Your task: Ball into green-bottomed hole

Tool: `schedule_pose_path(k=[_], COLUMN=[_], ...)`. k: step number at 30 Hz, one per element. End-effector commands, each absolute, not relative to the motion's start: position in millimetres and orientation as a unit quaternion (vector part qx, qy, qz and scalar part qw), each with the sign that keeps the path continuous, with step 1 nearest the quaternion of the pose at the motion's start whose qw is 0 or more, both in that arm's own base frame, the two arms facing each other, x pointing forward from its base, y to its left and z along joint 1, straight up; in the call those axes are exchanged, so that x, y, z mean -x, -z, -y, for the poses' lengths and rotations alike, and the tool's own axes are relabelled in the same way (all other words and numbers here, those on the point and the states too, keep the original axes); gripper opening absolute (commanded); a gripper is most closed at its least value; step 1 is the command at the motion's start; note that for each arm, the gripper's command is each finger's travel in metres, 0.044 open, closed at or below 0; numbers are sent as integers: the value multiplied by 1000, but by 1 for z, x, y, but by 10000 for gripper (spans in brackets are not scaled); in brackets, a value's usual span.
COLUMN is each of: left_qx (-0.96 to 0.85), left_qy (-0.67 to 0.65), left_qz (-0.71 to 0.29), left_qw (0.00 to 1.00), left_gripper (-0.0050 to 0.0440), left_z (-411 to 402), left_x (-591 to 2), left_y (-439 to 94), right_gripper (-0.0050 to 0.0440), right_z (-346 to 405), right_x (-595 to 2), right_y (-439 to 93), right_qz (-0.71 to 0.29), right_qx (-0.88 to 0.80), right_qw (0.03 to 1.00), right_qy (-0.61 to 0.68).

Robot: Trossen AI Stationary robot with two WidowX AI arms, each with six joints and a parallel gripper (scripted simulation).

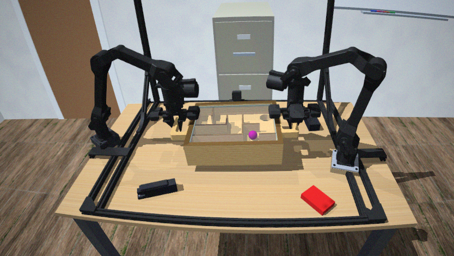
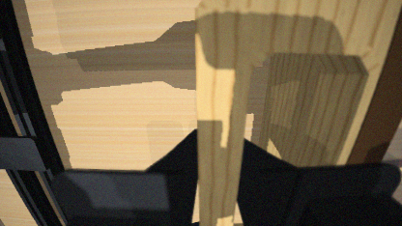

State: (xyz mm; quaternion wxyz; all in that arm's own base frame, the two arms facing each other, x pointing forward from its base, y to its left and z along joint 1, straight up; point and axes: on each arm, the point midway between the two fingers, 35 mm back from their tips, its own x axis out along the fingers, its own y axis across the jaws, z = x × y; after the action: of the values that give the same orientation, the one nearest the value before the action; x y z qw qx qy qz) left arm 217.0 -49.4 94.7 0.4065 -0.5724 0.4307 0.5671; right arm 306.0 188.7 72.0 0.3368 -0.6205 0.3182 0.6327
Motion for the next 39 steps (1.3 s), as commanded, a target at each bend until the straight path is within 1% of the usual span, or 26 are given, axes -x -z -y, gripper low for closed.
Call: schedule_pose_path(k=[1,19,25,35,39], left_qx=[576,569,575,554,574], left_qy=[-564,-571,-565,-586,-566], left_qz=[-435,-406,-424,-424,-433], left_qw=[401,430,412,413,403], left_gripper=[20,20,20,20,20], left_z=[48,52,50,51,49], left_x=[-220,-219,-219,-221,-220], left_y=[-100,-88,-95,-102,-100], right_gripper=[20,20,20,20,20], right_z=[-187,-190,-188,-189,-187], right_x=[-303,-304,-304,-301,-303], right_y=[-71,-83,-76,-68,-71], right_qz=[-311,-338,-321,-319,-312], right_qx=[618,629,621,641,621], right_qw=[342,315,332,334,341], right_qy=[-636,-625,-633,-612,-633])
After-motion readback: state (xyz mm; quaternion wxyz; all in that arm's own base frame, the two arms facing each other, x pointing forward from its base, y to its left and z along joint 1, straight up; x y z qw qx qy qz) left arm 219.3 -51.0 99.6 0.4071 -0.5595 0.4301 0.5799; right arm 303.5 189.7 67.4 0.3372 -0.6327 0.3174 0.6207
